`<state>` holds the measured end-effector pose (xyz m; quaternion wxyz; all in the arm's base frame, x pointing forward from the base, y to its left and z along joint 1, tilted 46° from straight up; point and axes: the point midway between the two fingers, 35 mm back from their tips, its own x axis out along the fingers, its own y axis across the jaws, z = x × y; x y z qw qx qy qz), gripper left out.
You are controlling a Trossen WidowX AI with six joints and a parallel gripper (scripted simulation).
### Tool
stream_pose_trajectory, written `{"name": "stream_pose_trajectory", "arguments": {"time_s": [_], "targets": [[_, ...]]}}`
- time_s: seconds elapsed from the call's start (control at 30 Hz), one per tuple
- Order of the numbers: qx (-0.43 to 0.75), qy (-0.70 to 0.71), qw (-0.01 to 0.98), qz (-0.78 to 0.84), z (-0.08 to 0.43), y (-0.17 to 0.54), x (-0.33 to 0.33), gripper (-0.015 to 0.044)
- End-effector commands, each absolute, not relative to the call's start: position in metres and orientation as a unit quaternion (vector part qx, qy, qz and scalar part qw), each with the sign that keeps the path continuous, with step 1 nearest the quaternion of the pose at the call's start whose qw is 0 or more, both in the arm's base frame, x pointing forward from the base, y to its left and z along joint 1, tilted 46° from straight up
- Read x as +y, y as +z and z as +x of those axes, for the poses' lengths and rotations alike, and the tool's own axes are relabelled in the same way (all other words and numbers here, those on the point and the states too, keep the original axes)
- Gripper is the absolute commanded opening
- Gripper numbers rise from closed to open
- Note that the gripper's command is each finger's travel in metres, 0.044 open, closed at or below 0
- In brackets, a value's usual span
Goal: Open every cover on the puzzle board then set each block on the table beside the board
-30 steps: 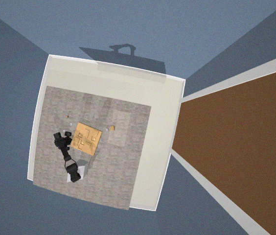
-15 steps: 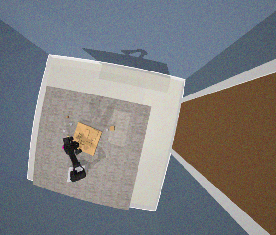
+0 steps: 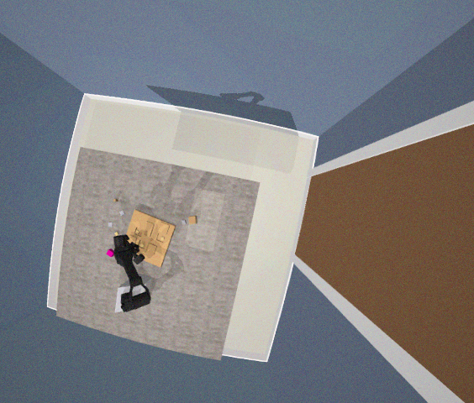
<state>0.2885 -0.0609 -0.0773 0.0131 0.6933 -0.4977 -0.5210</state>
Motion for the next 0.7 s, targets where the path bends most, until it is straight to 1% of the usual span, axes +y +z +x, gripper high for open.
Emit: {"name": "stream_pose_trajectory", "arguments": {"time_s": [0.0, 0.67], "targets": [[-0.501, -0.524, 0.019, 0.689, 0.284, -0.089, -0.076, 0.0000], [-0.501, -0.524, 0.020, 0.688, 0.282, -0.104, -0.094, 0.0000]]}}
